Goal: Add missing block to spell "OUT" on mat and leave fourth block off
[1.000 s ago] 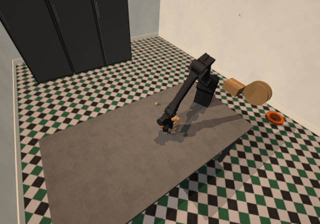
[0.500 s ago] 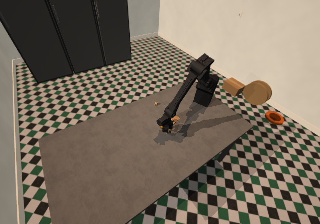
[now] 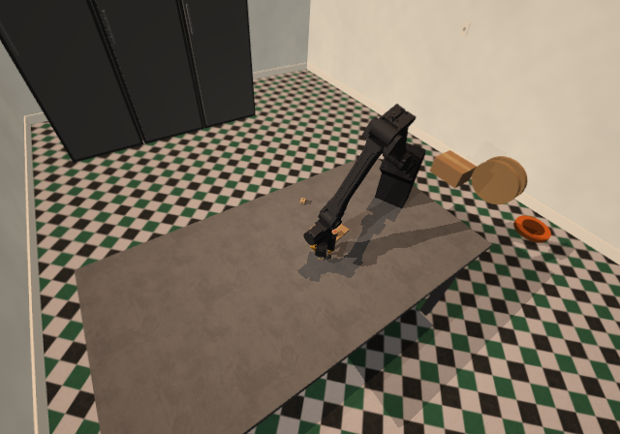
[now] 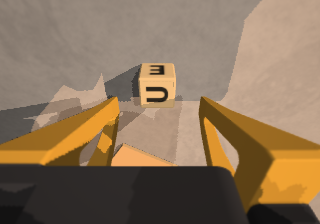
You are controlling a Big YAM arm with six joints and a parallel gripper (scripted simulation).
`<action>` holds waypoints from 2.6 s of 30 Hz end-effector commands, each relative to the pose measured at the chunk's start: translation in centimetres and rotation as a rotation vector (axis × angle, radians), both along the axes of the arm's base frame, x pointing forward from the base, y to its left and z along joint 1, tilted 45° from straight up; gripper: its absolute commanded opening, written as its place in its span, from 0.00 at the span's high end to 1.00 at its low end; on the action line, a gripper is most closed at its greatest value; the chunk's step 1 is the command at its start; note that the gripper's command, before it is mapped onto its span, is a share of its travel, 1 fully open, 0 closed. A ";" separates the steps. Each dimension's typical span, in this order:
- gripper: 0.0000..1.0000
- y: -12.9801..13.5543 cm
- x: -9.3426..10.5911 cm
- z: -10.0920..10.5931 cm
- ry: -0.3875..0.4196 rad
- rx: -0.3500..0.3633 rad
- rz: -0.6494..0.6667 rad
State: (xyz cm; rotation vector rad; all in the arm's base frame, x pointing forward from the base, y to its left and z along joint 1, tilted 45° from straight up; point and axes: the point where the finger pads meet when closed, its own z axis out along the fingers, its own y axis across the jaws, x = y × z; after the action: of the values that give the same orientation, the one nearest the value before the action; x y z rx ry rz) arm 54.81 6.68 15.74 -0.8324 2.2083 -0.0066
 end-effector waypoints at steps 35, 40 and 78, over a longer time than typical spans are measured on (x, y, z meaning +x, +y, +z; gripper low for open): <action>0.42 1.2 0.5 2.7 -0.041 0.011 0.005; 0.42 1.2 0.5 2.7 -0.041 0.011 0.005; 0.42 2.1 3.0 0.8 -0.061 0.014 0.005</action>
State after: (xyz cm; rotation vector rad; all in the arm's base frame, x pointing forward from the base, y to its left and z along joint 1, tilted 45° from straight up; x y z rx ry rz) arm 57.07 7.75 13.67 -0.8330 2.2073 -0.0078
